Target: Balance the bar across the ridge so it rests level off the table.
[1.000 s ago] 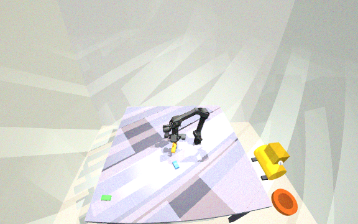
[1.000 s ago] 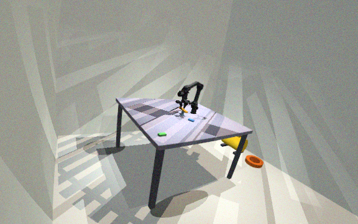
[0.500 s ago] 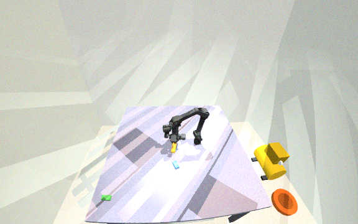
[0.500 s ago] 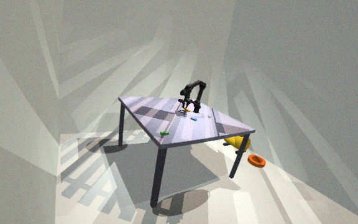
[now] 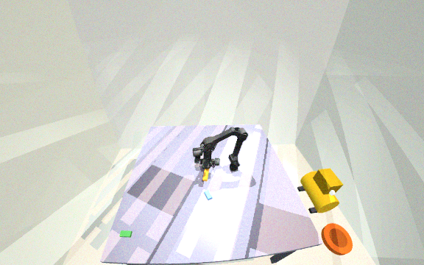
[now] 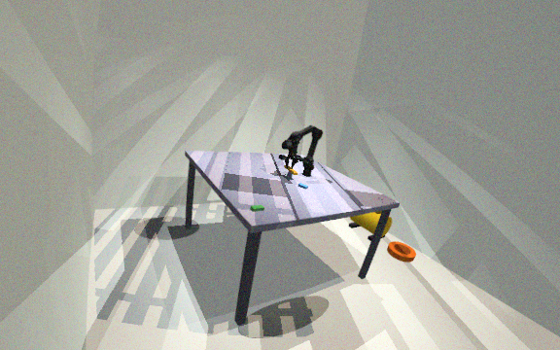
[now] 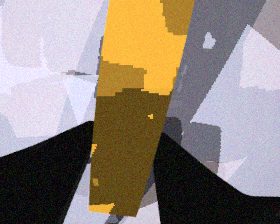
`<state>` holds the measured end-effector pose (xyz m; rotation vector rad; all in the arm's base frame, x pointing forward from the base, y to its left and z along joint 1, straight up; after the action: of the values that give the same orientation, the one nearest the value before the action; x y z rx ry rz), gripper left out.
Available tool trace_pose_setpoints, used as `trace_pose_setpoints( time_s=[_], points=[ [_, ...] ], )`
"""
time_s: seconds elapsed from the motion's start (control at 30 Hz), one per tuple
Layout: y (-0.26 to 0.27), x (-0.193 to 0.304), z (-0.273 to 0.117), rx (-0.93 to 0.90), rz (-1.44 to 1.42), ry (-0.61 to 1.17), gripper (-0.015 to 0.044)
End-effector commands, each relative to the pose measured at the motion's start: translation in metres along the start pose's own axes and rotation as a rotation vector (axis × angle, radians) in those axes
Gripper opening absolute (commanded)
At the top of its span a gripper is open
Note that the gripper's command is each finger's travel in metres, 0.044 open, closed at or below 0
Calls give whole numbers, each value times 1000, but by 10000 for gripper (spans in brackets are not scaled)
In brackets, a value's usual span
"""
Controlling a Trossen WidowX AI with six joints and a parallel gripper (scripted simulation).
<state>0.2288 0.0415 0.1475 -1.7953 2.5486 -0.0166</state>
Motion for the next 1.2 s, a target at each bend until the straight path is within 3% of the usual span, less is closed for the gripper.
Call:
trace_pose_setpoints(
  time_s=[0.0, 1.17],
  points=[
    [0, 0, 0, 0, 0, 0, 167],
    [0, 0, 0, 0, 0, 0, 185]
  ],
)
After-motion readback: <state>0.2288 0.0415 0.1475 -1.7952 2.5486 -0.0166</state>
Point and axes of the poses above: the point midway between the two fingers, 35 mm back from their tips, its own z axis out along the fingers, its own y axis across the jaws, x = y × z, the point moved 4 cm from there along -z, back along the fingers, and after that the axes turned 9 degrees about z, right-handed, at the moved point
